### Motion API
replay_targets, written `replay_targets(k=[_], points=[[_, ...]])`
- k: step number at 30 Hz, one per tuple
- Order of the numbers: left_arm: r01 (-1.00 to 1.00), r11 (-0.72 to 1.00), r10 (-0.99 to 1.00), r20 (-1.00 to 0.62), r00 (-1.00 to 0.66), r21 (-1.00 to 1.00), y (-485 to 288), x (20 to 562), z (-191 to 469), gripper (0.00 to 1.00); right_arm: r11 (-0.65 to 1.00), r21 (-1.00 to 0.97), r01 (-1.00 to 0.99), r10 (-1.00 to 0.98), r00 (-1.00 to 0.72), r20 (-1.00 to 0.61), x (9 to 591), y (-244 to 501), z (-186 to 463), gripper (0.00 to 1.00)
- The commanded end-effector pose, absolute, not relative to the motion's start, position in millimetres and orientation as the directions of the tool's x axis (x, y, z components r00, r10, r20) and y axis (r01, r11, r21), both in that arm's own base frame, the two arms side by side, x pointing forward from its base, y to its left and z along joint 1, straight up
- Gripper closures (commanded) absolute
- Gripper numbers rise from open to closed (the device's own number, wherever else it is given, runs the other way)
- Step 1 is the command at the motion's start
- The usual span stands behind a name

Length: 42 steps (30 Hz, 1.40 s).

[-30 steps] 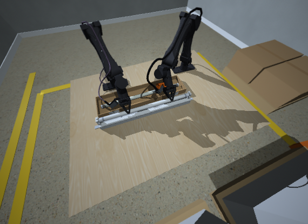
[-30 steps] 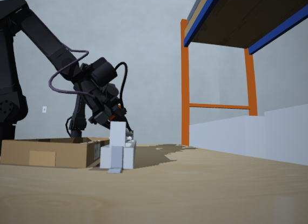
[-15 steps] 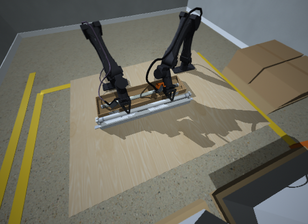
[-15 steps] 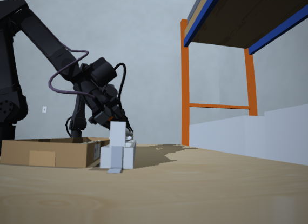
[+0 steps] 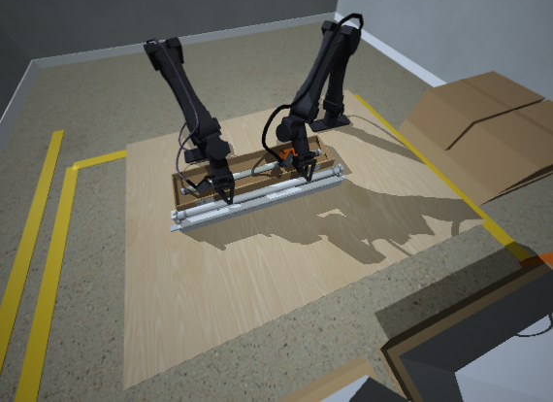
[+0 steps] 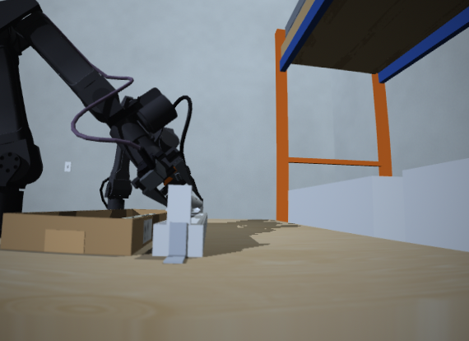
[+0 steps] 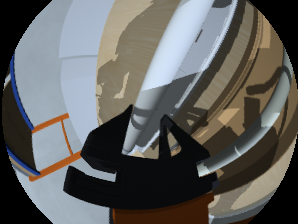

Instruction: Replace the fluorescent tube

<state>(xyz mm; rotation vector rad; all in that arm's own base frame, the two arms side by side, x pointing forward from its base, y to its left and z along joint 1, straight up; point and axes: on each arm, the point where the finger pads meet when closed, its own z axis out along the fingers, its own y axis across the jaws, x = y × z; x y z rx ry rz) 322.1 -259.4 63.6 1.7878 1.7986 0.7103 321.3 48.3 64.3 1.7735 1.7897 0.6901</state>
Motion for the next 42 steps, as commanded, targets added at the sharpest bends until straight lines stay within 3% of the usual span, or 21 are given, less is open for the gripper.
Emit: replay_targets(k=[1, 16, 24, 36, 42], points=[[0.711, 0.04, 0.999, -0.035, -0.021, 0.702, -265, 329, 85, 0.51, 0.025, 0.671, 0.741, 0.999, -0.005, -0.032, 315, 45, 65, 0.51], [0.711, 0.034, 0.999, -0.039, -0.009, 0.703, -270, 309, 104, 0.51, 0.009, 0.698, 0.716, 1.0, 0.0, -0.012, 308, 50, 98, 0.51], [0.721, 0.031, 0.999, -0.015, -0.028, 0.693, -262, 284, 123, 0.51, 0.012, 0.666, 0.746, 1.0, 0.007, -0.025, 277, 47, 113, 0.51], [0.713, 0.04, 0.999, -0.034, -0.023, 0.7, -260, 290, 114, 0.51, 0.02, 0.65, 0.76, 0.999, 0.01, -0.042, 282, 41, 94, 0.51], [0.7, 0.132, 0.99, -0.126, -0.061, 0.702, -265, 305, 131, 0.51, 0.061, 0.727, 0.684, 0.998, -0.044, -0.043, 301, 48, 125, 0.51]])
